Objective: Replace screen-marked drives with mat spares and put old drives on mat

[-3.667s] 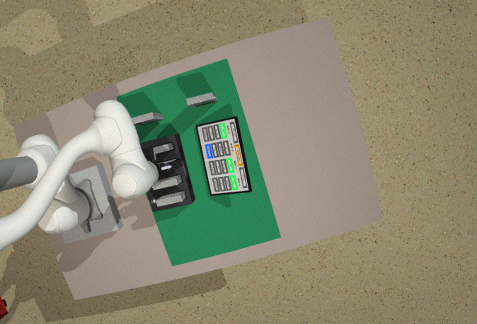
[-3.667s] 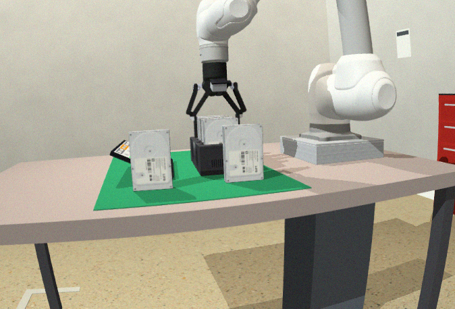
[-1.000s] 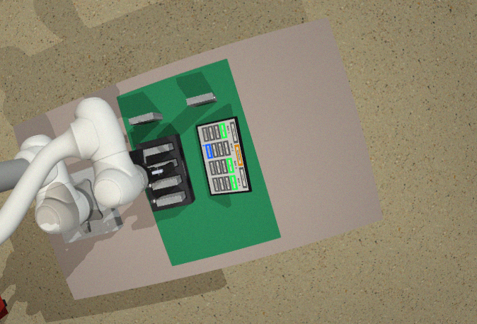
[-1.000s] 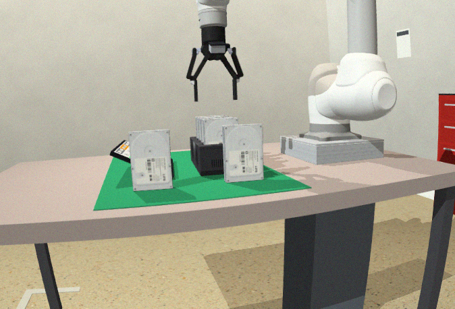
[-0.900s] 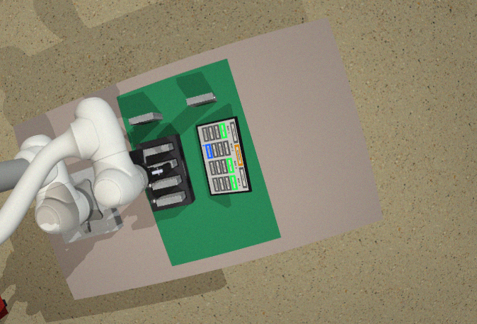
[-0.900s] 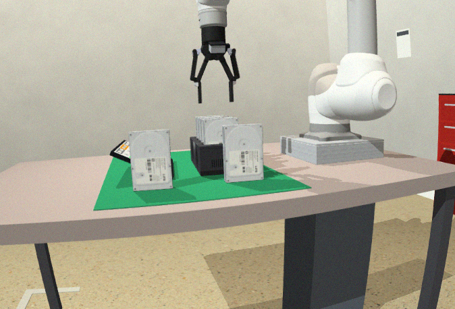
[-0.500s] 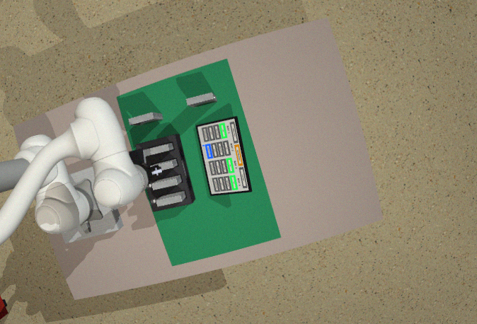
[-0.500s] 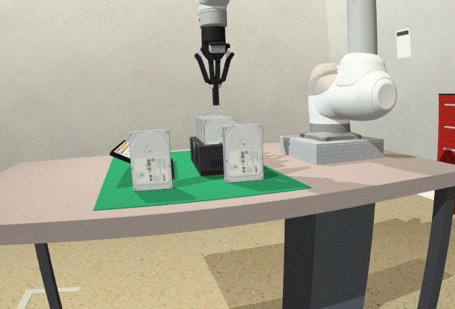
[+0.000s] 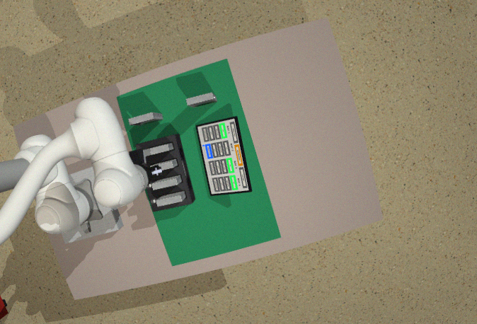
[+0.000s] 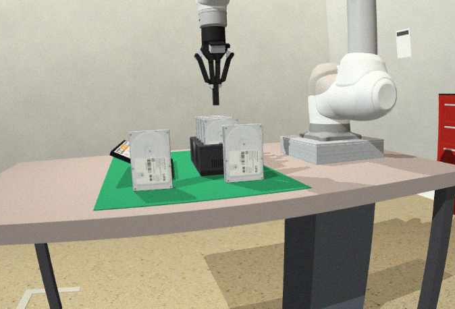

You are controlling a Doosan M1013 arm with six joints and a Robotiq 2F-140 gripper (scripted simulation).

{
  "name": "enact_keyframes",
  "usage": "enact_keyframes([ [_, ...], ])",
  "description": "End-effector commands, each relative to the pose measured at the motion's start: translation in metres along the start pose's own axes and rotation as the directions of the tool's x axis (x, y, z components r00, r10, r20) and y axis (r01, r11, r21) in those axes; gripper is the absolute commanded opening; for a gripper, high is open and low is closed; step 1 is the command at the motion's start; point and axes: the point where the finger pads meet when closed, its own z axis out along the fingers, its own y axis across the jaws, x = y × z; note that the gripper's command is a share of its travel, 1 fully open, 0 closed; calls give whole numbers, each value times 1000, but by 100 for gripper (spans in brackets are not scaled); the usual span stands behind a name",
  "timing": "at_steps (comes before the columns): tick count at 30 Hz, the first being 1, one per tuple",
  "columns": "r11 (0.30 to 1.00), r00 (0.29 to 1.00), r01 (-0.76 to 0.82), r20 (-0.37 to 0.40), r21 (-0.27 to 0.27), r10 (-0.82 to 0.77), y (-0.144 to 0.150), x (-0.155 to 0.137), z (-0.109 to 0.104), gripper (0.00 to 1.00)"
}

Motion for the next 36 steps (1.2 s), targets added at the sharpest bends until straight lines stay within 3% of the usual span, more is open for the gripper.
enact_keyframes([
  [1, 1000, 1000, 0, 0, -1, 0, 0, 0, 0, 10],
  [7, 1000, 1000, -19, 0, -1, 19, 3, 0, -2, 10],
  [11, 983, 983, -181, -1, -1, 181, 29, -1, -18, 10],
  [14, 919, 919, -393, -1, -1, 393, 66, -3, -42, 10],
  [21, 720, 720, -694, -22, 1, 694, 151, -14, -97, 10],
  [23, 720, 720, -694, -22, 1, 694, 151, -14, -97, 10],
  [24, 605, 604, -797, -26, 3, 796, 184, -18, -119, 10],
  [28, 447, 447, -894, -34, 7, 894, 218, -25, -141, 10],
  [36, 54, 54, -999, -12, 8, 998, 228, -27, -147, 10],
])
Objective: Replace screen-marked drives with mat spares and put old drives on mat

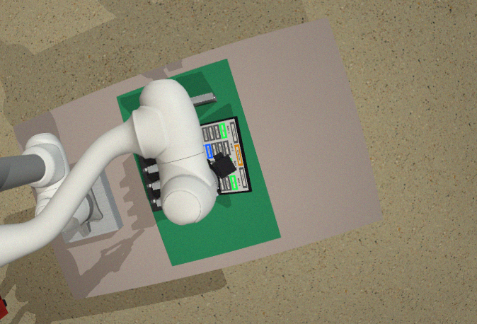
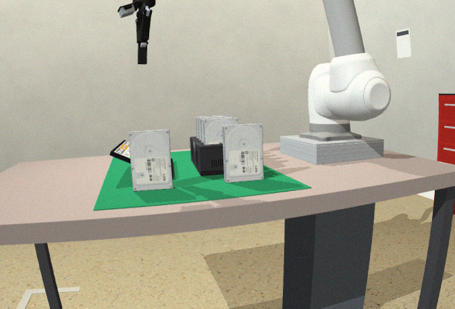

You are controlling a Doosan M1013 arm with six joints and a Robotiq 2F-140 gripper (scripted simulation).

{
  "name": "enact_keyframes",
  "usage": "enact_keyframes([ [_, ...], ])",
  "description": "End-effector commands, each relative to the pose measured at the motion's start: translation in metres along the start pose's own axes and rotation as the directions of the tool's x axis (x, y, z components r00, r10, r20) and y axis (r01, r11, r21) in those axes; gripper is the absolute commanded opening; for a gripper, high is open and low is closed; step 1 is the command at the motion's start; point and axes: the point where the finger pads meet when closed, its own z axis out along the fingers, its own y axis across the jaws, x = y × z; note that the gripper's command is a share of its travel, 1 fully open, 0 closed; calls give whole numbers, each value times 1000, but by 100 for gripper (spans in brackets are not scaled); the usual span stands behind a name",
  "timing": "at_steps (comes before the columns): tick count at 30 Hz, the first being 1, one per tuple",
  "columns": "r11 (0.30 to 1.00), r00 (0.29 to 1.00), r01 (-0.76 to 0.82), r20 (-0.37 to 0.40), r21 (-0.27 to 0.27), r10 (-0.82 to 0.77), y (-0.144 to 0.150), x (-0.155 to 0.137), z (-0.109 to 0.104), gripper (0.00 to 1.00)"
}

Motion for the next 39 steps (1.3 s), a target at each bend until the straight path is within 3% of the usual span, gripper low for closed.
enact_keyframes([
  [1, 962, 962, -271, 32, -34, 272, 1, 4, -2, 10],
  [39, 951, 951, -305, 36, -39, 307, 1, 4, -2, 10],
])
